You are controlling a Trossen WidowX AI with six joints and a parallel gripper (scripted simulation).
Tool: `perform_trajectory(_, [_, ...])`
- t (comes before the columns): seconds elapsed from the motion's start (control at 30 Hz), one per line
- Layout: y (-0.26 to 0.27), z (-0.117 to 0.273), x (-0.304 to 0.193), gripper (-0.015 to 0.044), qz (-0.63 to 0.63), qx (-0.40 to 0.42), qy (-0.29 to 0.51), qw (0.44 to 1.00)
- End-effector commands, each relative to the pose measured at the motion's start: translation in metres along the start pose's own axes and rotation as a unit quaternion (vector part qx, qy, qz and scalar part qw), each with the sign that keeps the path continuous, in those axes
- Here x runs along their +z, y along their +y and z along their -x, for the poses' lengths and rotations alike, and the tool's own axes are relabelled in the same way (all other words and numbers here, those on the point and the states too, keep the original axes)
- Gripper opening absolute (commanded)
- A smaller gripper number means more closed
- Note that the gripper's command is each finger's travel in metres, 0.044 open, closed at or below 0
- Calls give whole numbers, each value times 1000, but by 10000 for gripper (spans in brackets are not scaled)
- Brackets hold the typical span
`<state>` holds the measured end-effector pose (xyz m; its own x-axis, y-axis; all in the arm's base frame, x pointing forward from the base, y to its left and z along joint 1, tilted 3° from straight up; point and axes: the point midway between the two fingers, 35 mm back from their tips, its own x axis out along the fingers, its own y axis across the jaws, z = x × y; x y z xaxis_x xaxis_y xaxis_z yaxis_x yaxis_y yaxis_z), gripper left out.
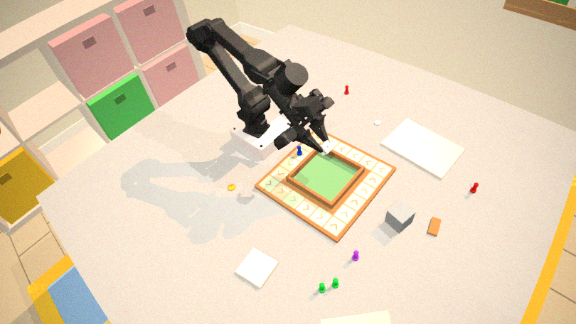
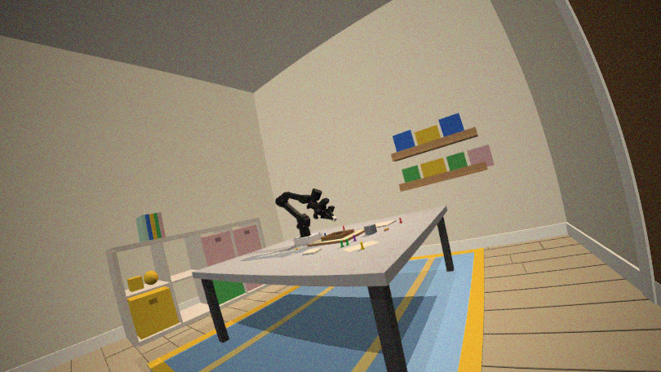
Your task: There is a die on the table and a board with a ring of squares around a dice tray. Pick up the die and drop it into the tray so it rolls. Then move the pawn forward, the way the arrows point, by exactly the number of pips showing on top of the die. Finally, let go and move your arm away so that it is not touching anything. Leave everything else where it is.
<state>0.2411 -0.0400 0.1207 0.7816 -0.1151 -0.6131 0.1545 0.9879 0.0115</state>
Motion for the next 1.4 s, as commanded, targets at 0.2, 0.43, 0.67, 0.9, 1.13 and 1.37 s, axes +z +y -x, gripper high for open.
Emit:
perform_trajectory(0.2, [0, 0, 0, 0, 0, 0, 0, 1000])
perform_trajectory(0.43, [0, 0, 0, 105, 0, 0, 0, 1000])
perform_trajectory(0.67, [0, 9, 12, 289, -1, 0, -1, 1000])
perform_trajectory(0.9, [0, 27, 30, 440, -1, -1, -2, 1000])
perform_trajectory(1.13, [0, 10, 25, 440, -2, -1, 139, 990])
perform_trajectory(1.37, [0, -11, 15, 440, -2, 0, 303, 953])
